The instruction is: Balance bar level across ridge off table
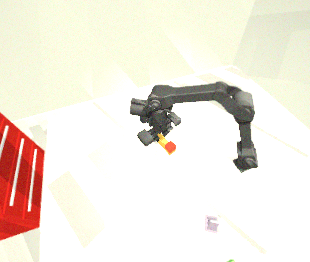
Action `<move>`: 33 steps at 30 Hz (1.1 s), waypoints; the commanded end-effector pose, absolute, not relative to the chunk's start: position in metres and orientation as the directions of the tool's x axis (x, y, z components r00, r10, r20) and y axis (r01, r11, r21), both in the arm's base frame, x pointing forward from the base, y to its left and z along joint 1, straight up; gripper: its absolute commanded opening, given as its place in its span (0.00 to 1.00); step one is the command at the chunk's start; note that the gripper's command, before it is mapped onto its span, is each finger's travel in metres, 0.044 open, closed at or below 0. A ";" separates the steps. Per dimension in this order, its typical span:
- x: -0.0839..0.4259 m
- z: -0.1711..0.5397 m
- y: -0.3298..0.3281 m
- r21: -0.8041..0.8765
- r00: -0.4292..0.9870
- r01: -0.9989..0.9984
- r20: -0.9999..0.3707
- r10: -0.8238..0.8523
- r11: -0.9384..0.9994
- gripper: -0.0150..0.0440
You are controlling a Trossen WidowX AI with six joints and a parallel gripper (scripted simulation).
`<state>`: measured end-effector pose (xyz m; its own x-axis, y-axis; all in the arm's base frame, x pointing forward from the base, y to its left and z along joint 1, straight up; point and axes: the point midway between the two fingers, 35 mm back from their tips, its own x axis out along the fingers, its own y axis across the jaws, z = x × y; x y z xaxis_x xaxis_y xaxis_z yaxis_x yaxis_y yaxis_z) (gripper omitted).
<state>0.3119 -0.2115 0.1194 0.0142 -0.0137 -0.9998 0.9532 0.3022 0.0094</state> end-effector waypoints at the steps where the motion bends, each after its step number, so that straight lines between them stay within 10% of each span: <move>1: 0.313 0.133 -0.212 0.020 0.028 0.952 -0.999 -0.020 0.306 0.25; 33: 0.328 0.164 -0.142 0.027 0.030 0.987 -0.999 -0.013 0.158 0.25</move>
